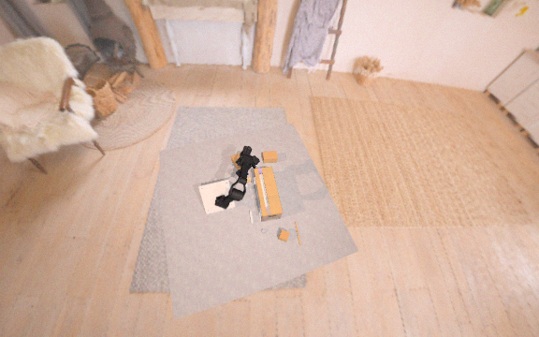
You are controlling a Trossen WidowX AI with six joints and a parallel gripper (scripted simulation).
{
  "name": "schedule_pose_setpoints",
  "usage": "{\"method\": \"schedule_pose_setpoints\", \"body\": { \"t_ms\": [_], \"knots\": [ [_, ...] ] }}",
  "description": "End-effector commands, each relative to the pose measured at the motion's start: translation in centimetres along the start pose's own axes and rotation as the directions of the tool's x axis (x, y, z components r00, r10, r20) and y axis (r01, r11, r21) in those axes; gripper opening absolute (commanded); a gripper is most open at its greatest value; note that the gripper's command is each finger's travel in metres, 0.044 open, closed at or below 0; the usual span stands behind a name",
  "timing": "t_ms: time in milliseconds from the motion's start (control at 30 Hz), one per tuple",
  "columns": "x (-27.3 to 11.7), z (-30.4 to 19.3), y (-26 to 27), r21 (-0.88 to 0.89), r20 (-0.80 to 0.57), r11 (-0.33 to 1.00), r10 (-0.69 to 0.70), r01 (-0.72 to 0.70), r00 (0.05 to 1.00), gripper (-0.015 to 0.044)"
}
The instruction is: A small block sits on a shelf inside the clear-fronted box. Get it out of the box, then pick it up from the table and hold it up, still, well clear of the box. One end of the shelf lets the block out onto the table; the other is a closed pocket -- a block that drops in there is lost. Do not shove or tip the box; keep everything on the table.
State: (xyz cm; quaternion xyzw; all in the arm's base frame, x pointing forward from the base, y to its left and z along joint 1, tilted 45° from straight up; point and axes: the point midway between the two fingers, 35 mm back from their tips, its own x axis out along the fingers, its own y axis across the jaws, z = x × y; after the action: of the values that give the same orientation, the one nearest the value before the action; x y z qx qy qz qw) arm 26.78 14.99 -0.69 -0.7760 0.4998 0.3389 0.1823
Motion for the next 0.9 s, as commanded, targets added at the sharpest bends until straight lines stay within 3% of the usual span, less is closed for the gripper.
{"method": "schedule_pose_setpoints", "body": {
  "t_ms": [0,100,567,767,867],
  "knots": [
    [0.0,1.5,0.3,-0.813,-0.117,0.578,-0.045,-0.069,0.992,0.0285],
    [0.0,1.6,0.3,-0.855,-0.123,0.512,-0.05,-0.081,0.991,0.0285],
    [0.2,1.6,0.3,-0.855,-0.123,0.512,-0.05,-0.081,0.991,0.0285],
    [8.1,2.3,2.4,-0.855,-0.126,0.513,-0.05,-0.082,0.991,0.0285],
    [9.0,2.3,2.8,-0.854,-0.127,0.513,-0.05,-0.084,0.991,0.0285]
  ]
}}
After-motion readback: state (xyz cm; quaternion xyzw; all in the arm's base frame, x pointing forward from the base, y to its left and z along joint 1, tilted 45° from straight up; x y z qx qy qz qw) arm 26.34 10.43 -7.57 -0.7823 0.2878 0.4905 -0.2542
